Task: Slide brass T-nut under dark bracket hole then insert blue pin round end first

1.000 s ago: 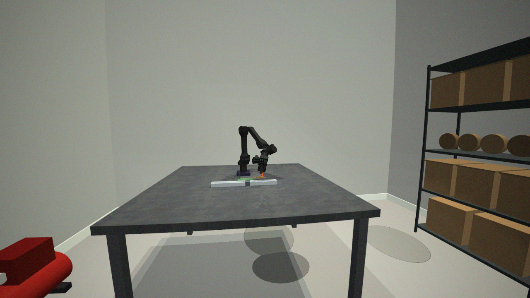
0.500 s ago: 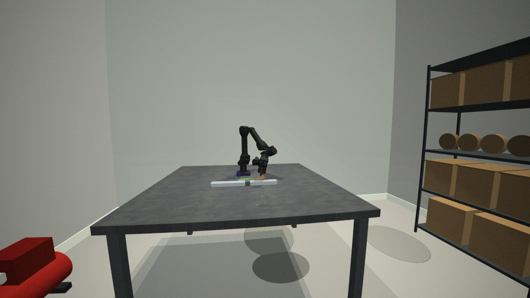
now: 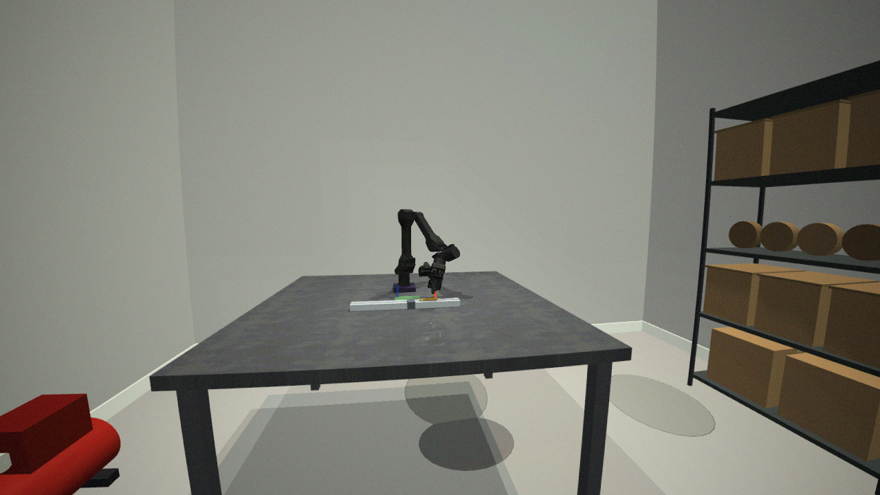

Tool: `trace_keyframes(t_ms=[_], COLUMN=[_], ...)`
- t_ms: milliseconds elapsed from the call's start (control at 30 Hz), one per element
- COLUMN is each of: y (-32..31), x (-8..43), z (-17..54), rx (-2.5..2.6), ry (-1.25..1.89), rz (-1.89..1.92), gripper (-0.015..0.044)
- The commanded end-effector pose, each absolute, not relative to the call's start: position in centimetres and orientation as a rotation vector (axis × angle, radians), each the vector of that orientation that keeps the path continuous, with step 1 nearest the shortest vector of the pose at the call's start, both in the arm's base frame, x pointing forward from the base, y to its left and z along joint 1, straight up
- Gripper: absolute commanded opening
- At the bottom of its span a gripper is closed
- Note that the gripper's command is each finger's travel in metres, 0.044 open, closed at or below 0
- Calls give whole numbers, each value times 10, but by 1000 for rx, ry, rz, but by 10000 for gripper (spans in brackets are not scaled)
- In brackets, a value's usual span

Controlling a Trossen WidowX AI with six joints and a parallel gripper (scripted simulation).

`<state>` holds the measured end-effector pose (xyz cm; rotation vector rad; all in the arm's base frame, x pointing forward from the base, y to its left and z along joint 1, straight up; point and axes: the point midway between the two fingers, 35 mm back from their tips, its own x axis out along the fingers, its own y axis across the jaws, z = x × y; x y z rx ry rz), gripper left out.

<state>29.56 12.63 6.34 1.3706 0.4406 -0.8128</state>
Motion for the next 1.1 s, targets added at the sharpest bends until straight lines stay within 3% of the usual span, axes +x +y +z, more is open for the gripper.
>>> trace_keyframes(t_ms=[0,1067], y=[126,126], x=[296,298], z=[63,65], rx=[1376,1355], ry=[434,476], rz=[-814,-853], gripper=[-150,-150])
